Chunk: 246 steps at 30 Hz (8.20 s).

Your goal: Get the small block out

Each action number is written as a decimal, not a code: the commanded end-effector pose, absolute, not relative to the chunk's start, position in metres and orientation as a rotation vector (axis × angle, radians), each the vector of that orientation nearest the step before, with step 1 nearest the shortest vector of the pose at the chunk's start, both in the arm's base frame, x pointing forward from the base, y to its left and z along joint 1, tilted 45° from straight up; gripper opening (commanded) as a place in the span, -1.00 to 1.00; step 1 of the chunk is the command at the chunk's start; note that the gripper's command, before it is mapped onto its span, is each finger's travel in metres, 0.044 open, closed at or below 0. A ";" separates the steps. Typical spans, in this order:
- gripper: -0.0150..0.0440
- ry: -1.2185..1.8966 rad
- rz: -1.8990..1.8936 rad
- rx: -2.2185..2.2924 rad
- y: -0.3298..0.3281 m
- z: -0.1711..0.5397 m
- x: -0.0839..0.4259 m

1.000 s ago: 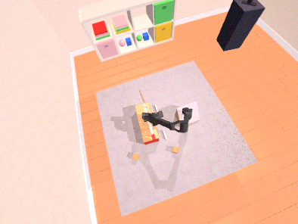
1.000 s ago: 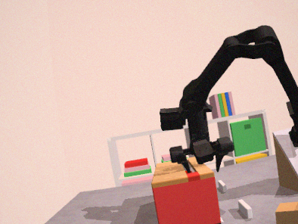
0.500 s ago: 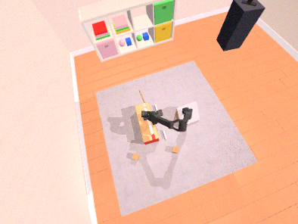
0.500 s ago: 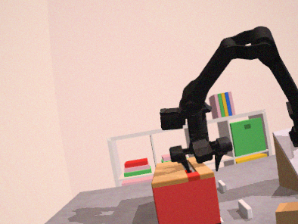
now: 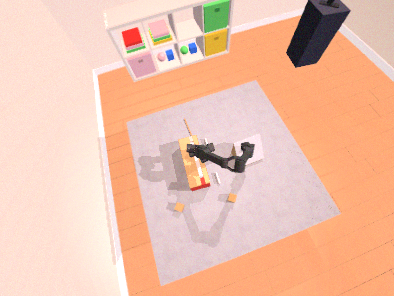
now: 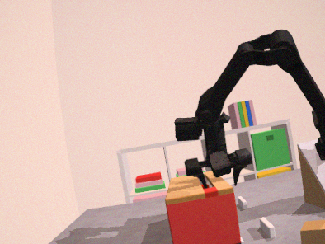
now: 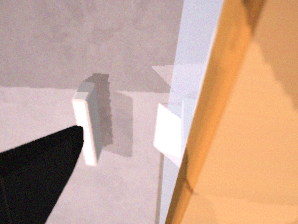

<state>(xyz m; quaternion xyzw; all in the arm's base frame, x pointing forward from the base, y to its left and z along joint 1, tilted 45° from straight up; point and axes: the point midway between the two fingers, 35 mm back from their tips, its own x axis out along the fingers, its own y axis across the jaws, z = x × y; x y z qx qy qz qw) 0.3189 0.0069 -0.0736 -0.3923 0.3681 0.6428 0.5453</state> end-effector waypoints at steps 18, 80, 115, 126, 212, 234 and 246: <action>0.86 0.874 1.522 -0.941 -0.009 -0.089 0.322; 0.47 1.193 1.136 -0.444 -0.092 -0.075 0.322; 0.47 1.454 -1.090 2.152 -0.116 -0.087 0.300; 0.47 1.147 -1.787 2.720 -0.122 -0.088 0.295; -0.31 0.957 -2.100 2.910 -0.019 -0.199 0.270; -0.49 0.926 -2.114 2.911 -0.066 -0.149 0.279; -0.49 0.665 -2.262 2.973 -0.083 -0.106 0.273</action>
